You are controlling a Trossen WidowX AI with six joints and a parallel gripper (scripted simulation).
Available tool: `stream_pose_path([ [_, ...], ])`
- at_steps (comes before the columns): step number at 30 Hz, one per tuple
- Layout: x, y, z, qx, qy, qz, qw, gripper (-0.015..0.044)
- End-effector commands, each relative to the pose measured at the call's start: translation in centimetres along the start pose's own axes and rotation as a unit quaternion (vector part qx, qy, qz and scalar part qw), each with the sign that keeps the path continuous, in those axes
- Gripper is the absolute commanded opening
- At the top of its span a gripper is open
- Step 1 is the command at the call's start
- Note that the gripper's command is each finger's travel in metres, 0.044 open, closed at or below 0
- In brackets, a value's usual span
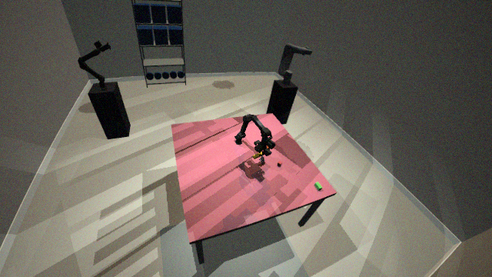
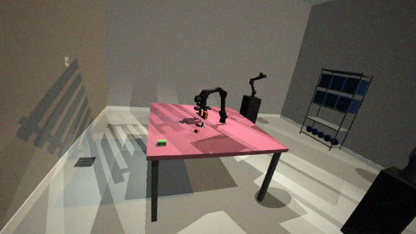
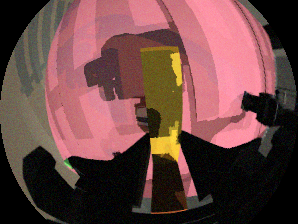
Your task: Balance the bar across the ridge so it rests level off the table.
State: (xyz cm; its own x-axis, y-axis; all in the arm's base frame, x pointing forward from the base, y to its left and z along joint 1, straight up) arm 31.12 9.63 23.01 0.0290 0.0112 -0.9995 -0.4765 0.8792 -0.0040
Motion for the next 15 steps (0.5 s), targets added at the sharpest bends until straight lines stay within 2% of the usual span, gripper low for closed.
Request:
stream_pose_path([
  [1,-0.2,1.3,-0.1,0.025,-0.001,-0.001,1.000,0.0000],
  [15,1.5,1.6,-0.1,0.028,-0.001,0.000,1.000,0.0000],
])
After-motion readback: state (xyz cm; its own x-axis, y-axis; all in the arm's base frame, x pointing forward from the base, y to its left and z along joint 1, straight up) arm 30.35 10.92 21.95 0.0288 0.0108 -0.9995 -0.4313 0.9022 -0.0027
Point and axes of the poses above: the point midway between the two fingers, 35 mm back from their tips, its own x axis out along the fingers, its own z axis across the jaws, y = z × x, the point moved 8 cm from there along -x, back along the fingers, and after that the axes turned 13 degrees about -x, right-handed, at the moved point
